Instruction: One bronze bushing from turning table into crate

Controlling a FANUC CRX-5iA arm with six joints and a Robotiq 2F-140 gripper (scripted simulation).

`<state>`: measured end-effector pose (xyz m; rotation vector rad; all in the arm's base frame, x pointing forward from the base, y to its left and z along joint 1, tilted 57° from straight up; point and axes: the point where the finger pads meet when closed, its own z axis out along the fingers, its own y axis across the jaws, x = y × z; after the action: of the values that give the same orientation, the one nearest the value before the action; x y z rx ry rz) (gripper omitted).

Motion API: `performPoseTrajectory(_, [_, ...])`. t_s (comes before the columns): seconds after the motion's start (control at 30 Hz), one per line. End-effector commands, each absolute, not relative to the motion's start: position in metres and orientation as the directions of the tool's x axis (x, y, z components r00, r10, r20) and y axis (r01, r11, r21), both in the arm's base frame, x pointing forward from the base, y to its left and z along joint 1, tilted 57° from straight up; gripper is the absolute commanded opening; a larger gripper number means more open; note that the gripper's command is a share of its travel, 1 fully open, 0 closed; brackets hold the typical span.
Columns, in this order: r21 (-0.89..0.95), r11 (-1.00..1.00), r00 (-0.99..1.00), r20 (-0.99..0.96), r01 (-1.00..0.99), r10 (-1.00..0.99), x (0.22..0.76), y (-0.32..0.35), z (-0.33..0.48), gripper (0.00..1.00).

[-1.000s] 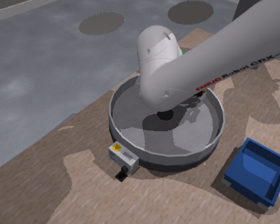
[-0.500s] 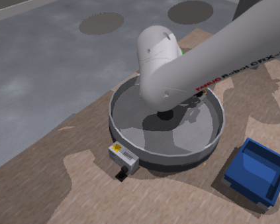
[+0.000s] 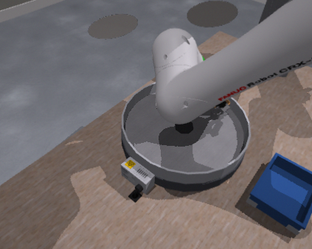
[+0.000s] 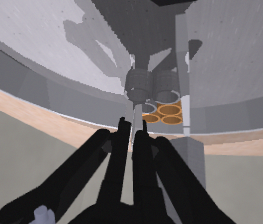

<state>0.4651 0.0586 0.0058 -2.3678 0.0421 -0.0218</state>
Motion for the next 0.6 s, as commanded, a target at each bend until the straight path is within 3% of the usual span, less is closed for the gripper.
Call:
performPoseTrajectory(0.0, [-0.698,-0.716,0.999,0.003,-0.025,-0.038,0.465,0.058,0.005,0.0])
performPoseTrajectory(0.57, [-0.698,-0.716,0.999,0.003,-0.025,-0.038,0.443,0.041,0.023,0.0])
